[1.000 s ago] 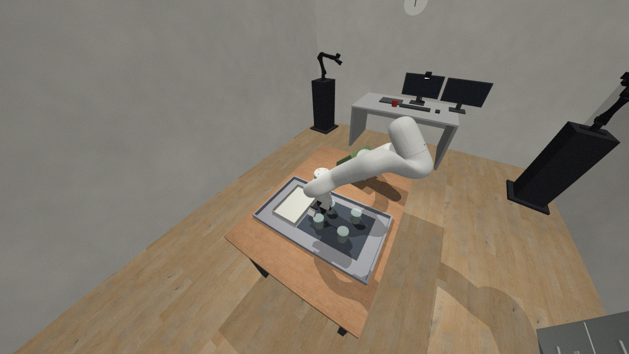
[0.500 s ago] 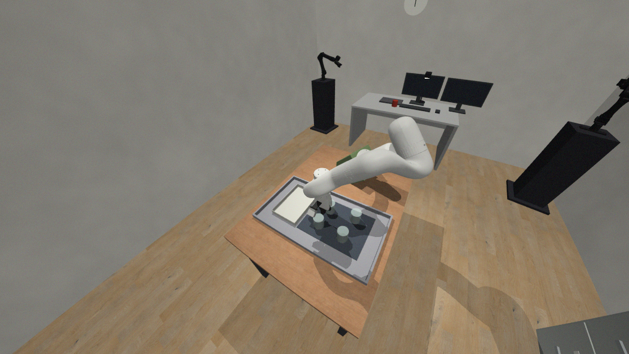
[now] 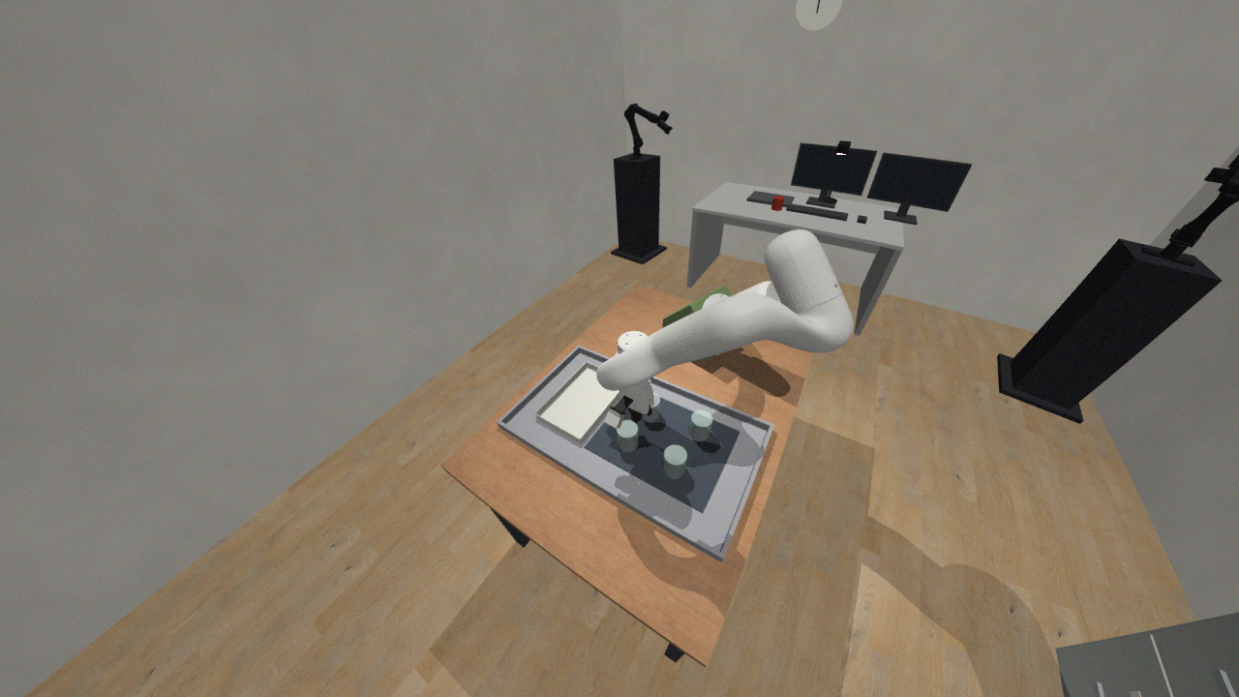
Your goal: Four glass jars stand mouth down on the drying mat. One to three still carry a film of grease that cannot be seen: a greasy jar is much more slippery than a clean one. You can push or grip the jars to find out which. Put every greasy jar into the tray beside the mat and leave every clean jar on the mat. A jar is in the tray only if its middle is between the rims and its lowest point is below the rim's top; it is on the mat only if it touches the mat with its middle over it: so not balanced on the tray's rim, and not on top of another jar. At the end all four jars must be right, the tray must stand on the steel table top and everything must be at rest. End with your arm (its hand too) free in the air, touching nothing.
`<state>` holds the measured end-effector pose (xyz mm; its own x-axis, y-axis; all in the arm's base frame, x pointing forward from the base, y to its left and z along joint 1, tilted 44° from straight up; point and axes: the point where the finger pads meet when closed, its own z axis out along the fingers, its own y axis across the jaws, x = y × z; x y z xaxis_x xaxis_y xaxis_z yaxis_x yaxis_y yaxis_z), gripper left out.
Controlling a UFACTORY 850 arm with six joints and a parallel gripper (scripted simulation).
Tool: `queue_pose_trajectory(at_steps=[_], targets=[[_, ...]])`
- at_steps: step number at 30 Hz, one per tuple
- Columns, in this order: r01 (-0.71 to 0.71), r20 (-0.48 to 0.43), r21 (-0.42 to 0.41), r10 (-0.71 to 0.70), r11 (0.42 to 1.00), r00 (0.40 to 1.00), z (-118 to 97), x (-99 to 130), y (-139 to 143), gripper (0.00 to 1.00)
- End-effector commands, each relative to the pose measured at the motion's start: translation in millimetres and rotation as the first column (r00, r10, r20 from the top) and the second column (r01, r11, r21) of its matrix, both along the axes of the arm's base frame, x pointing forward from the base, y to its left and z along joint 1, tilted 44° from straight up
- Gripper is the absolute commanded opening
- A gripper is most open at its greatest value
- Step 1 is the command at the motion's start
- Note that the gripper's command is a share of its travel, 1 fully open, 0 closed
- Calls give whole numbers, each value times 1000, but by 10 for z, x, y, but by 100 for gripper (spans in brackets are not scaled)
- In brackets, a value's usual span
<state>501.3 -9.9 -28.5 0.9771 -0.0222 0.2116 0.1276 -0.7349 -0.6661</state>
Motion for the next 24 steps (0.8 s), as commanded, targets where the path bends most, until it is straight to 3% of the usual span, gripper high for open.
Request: queue_pose_trajectory(at_steps=[1, 24], targets=[[1, 1, -1, -1, 1000, 1000, 5, 9, -6, 0], [1, 1, -1, -1, 1000, 1000, 11, 37, -7, 0]])
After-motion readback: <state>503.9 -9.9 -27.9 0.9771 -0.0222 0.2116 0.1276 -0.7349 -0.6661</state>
